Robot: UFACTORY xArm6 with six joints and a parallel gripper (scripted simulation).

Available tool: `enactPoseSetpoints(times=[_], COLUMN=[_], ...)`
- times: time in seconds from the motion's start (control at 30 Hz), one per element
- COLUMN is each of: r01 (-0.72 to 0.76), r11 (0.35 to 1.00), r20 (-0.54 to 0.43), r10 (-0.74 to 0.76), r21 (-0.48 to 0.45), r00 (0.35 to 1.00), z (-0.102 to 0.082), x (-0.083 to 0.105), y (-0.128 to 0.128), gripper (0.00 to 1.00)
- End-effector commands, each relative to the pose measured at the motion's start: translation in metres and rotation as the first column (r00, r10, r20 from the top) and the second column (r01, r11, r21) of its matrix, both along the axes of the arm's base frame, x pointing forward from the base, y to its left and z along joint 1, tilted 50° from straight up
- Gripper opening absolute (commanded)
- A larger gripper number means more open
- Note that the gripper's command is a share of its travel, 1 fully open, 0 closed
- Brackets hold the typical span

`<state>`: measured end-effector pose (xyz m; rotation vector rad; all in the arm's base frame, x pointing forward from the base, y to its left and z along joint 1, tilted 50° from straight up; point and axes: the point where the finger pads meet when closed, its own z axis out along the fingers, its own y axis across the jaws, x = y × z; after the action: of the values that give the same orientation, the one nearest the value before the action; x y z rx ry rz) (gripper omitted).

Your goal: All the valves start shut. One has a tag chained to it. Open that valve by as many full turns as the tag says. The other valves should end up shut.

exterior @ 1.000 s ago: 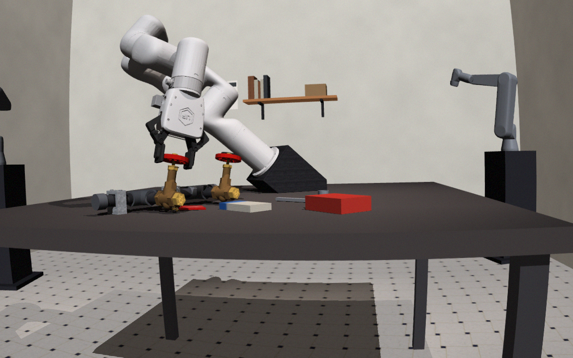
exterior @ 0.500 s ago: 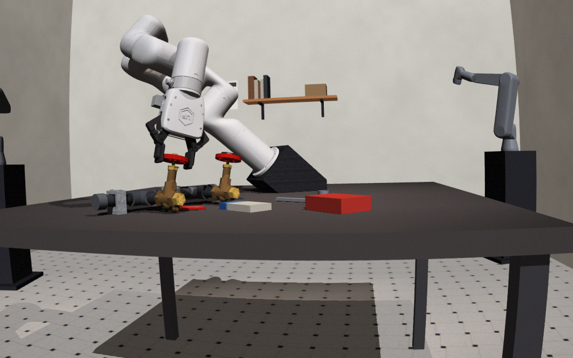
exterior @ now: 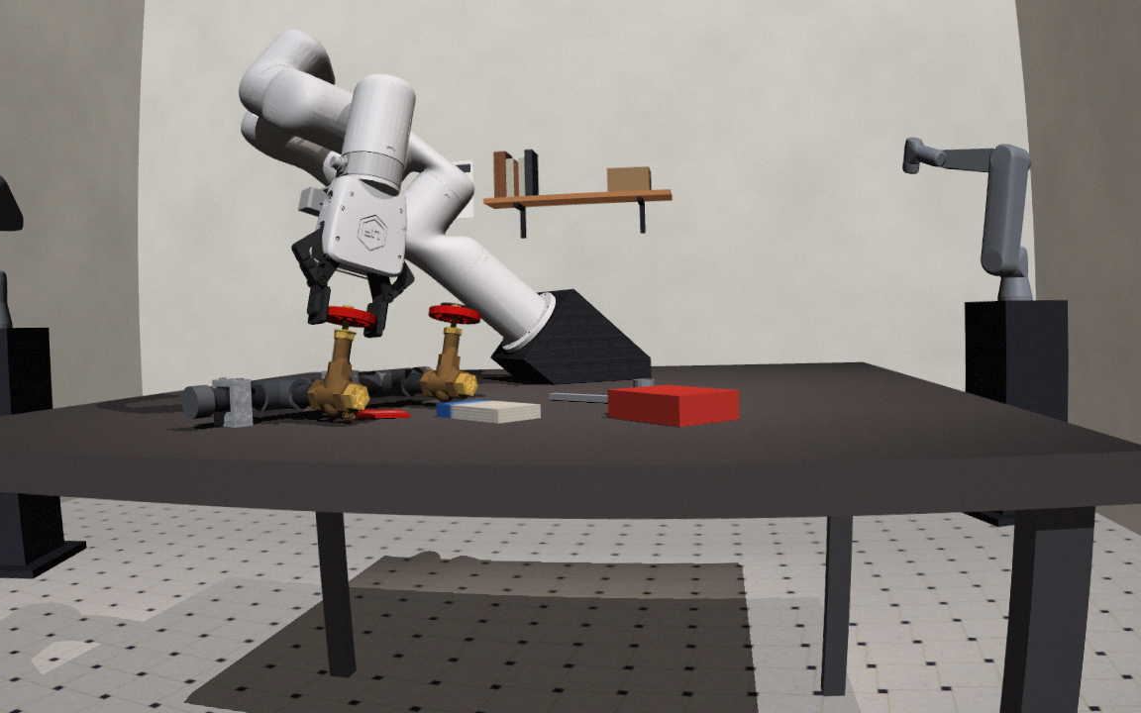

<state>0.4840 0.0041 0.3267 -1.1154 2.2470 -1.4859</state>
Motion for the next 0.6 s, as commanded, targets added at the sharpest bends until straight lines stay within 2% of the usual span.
enactPoseSetpoints(times=[0.0, 0.13, 0.2, 0.33, 0.47, 0.57], r01=[-0.039, -0.1, -0.1, -0.189, -0.306, -0.408], r11=[0.998, 0.99, 0.99, 0.966, 0.919, 0.865], r20=[-0.053, -0.14, -0.14, -0.258, -0.405, -0.526], r10=[0.036, 0.085, 0.085, 0.14, 0.188, 0.212], r21=[-0.042, -0.103, -0.103, -0.176, -0.247, -0.291], r00=[0.998, 0.987, 0.987, 0.956, 0.895, 0.824], z=[0.0013, 0.0013, 0.0013, 0.0013, 0.0013, 0.0013], x=[0.0004, 0.0004, 0.0004, 0.0004, 0.0004, 0.0004], y=[0.0006, 0.0006, 0.0006, 0.0006, 0.0006, 0.0006], gripper=[0.0, 0.0, 0.0, 0.0, 0.0, 0.0])
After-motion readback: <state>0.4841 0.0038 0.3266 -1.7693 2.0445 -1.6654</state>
